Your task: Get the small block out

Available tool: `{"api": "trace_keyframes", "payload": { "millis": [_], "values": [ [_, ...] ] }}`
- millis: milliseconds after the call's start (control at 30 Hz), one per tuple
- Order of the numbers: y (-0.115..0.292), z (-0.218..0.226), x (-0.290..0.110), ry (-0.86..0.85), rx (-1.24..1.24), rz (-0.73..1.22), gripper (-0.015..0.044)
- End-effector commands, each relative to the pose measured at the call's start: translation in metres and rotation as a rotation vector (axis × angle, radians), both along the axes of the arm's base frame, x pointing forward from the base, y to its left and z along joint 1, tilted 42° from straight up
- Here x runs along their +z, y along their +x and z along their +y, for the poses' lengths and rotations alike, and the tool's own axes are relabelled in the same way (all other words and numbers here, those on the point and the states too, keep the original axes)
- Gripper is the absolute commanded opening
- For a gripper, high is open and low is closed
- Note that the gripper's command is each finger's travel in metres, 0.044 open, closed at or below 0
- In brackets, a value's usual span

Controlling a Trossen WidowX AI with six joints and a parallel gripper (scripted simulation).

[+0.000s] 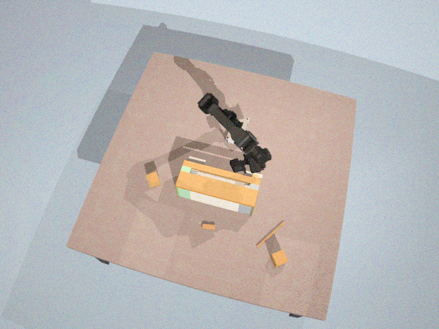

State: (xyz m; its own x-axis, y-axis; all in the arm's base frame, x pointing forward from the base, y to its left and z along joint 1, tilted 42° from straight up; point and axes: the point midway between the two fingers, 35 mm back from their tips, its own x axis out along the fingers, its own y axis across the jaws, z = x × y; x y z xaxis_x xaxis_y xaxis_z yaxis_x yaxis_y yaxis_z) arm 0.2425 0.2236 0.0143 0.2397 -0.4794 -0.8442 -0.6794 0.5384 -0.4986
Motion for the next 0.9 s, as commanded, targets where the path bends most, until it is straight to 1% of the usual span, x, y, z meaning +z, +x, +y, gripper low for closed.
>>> {"api": "trace_keyframes", "payload": {
  "millis": [0, 367, 733, 767, 867],
  "values": [
    [-0.012, 0.007, -0.012, -0.331, 0.799, 0.386, 0.0285],
    [-0.021, 0.015, -0.016, -0.632, 1.417, 0.747, 0.0285],
    [-0.029, 0.023, -0.019, -0.959, 1.980, 1.168, 0.0285],
    [-0.029, 0.023, -0.019, -0.980, 2.015, 1.199, 0.0285],
    [-0.029, 0.024, -0.019, -0.987, 2.025, 1.209, 0.0285]
  ]
}}
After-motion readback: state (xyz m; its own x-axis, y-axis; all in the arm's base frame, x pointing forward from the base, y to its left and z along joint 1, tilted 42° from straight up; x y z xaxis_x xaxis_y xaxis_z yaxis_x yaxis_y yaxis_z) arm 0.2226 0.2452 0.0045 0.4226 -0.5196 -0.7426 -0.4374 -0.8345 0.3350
